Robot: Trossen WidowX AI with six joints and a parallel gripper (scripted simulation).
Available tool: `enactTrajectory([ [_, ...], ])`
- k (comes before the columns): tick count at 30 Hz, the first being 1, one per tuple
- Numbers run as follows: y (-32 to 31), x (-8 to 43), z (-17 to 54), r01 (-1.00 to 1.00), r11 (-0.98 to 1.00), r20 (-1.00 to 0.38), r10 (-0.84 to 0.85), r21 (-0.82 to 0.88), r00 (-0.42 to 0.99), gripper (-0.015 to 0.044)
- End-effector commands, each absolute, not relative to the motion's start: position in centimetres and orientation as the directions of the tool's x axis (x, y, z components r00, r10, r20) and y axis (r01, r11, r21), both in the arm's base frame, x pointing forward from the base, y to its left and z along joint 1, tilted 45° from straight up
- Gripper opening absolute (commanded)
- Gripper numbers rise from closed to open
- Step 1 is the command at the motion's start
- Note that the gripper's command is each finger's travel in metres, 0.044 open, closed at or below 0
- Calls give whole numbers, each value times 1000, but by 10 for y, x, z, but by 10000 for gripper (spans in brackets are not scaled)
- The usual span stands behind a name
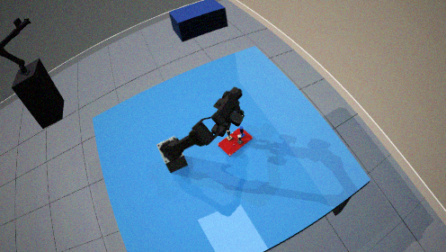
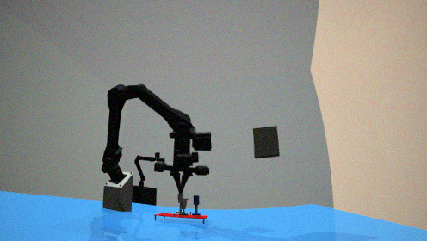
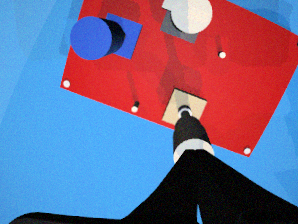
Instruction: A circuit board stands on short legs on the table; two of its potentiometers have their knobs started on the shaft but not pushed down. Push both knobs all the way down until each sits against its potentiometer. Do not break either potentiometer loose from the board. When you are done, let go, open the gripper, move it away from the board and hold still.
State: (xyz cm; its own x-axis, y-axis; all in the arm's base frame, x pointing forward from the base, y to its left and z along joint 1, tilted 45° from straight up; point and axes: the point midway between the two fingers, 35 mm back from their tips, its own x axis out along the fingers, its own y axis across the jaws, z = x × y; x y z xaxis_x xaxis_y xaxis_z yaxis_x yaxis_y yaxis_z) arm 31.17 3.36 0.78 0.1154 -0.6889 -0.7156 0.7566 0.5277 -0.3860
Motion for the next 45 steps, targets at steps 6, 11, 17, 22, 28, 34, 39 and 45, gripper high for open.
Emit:
enactTrajectory([
  [6, 32, 312, 7, 754, 529, -713, -691, -390, 117, 0],
  [11, 29, 313, 3, 754, 529, -713, -692, -390, 117, 0],
  [17, 28, 313, 3, 754, 529, -713, -692, -390, 117, 0],
  [22, 27, 313, 1, 754, 529, -713, -692, -390, 117, 0],
  [28, 23, 314, -2, 754, 529, -712, -692, -390, 117, 0],
  [34, 23, 314, -2, 754, 529, -712, -692, -390, 117, 0],
  [39, 21, 314, -5, 754, 529, -712, -692, -390, 117, 0],
  [45, 20, 314, -5, 754, 529, -712, -692, -390, 117, 0],
])
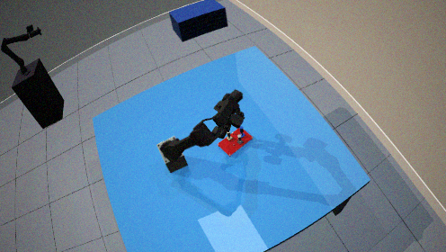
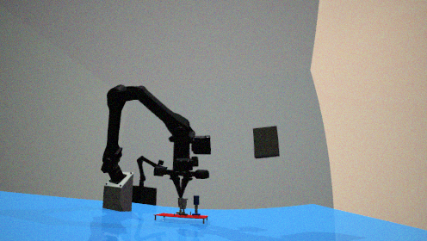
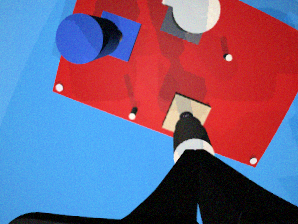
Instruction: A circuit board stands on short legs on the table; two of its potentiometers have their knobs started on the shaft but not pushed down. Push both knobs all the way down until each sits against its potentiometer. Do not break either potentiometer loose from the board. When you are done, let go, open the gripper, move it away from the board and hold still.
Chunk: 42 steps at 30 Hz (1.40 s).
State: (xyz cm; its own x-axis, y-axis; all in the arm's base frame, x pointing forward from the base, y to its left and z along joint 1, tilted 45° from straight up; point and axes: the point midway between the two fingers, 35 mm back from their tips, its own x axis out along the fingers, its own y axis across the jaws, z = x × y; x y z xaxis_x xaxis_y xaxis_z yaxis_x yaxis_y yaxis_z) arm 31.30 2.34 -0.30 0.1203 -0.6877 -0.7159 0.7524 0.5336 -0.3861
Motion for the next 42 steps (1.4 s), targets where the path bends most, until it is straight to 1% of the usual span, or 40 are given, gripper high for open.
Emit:
enactTrajectory([
  [1, 20, 314, -5, 754, 529, -712, -692, -390, 117, 0],
  [42, 17, 315, -9, 754, 529, -712, -692, -390, 117, 0],
])
